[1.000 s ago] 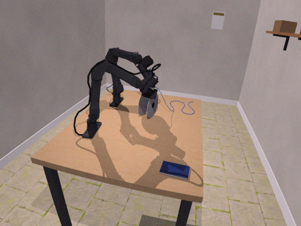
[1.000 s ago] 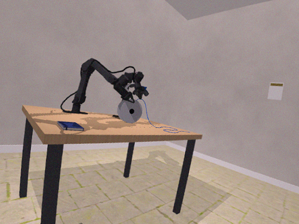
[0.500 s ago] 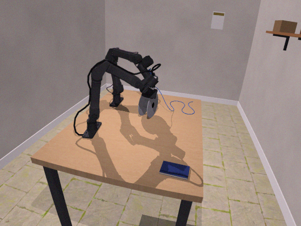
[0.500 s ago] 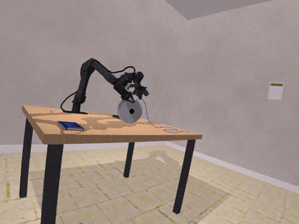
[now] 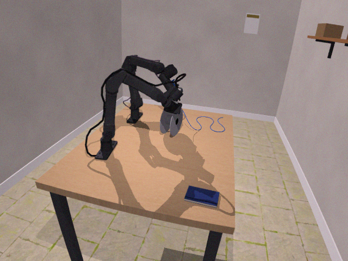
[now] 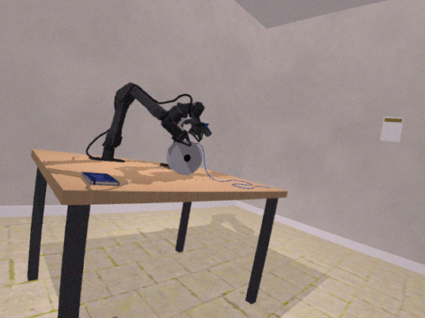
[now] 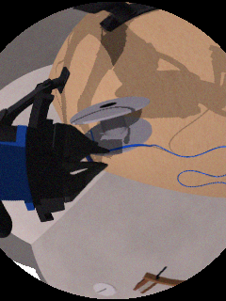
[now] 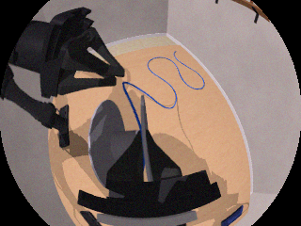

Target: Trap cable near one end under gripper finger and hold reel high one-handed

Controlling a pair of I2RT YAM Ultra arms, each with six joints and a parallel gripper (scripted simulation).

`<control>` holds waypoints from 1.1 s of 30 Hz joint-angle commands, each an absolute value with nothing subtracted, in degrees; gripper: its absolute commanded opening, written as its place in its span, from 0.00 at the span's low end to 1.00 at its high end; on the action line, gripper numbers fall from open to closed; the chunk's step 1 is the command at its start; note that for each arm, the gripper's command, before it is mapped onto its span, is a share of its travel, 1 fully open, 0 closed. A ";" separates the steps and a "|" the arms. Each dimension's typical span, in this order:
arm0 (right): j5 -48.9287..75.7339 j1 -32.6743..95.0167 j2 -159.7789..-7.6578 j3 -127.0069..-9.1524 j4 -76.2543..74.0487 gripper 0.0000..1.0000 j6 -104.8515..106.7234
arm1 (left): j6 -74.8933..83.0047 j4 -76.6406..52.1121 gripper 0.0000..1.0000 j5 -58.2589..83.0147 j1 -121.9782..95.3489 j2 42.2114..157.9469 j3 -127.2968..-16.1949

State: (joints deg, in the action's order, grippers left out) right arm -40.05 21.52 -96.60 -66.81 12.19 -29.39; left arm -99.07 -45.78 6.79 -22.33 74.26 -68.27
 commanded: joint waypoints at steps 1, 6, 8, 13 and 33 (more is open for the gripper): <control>-40.82 20.84 -95.19 -68.60 12.90 0.00 -29.38 | -98.53 -45.99 0.20 7.92 -21.93 73.95 -70.81; -40.82 20.84 -95.19 -68.60 12.90 0.00 -29.38 | -98.53 -45.99 0.30 7.92 -21.93 73.95 -70.81; -40.82 20.84 -95.19 -68.60 12.90 0.00 -29.38 | -98.50 -46.38 0.30 7.90 -21.76 74.18 -70.92; -40.82 20.84 -95.19 -68.60 12.90 0.00 -29.38 | -98.00 -46.74 0.30 7.51 -21.06 74.62 -71.22; -40.82 20.84 -95.19 -68.60 12.90 0.00 -29.38 | -89.30 -54.30 0.30 -0.58 -9.59 76.06 -80.35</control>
State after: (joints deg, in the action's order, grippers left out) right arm -40.05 21.52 -96.60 -66.81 12.19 -29.39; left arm -91.88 -52.40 1.04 -10.11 75.81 -77.69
